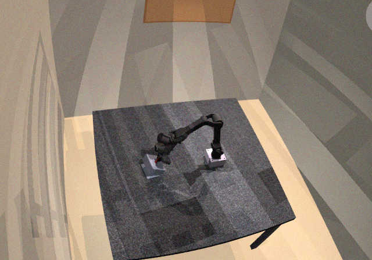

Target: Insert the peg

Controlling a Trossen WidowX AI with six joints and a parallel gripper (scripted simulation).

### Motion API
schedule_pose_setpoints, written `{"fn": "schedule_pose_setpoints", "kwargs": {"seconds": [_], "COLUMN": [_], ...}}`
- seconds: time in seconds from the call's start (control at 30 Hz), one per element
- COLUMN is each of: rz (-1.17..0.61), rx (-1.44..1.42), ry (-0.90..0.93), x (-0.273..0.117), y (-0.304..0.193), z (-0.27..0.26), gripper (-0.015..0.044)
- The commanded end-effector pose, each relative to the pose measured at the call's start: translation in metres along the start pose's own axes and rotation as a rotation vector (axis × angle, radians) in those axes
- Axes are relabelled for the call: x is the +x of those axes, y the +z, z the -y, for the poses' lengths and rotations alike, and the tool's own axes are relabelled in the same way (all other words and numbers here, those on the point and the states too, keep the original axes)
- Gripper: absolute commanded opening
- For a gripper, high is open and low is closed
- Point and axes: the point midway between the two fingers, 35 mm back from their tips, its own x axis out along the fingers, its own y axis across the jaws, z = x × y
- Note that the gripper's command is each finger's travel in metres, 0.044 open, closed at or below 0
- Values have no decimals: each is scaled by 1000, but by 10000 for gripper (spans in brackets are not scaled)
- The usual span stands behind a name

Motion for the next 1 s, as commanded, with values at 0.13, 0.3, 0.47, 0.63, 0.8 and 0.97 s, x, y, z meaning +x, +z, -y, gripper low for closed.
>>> {"fn": "schedule_pose_setpoints", "kwargs": {"seconds": [0.13,0.3,0.47,0.63,0.8,0.97], "rz": [0,0,0,0,1,1], "rx": [0,0,0,0,1,1], "ry": [0,0,0,0,-1,-1], "x": [0,0,0,-3,-10,-18], "y": [0,0,0,0,1,2], "z": [0,0,0,0,0,0], "gripper": [26,157,289,420,440,440]}}
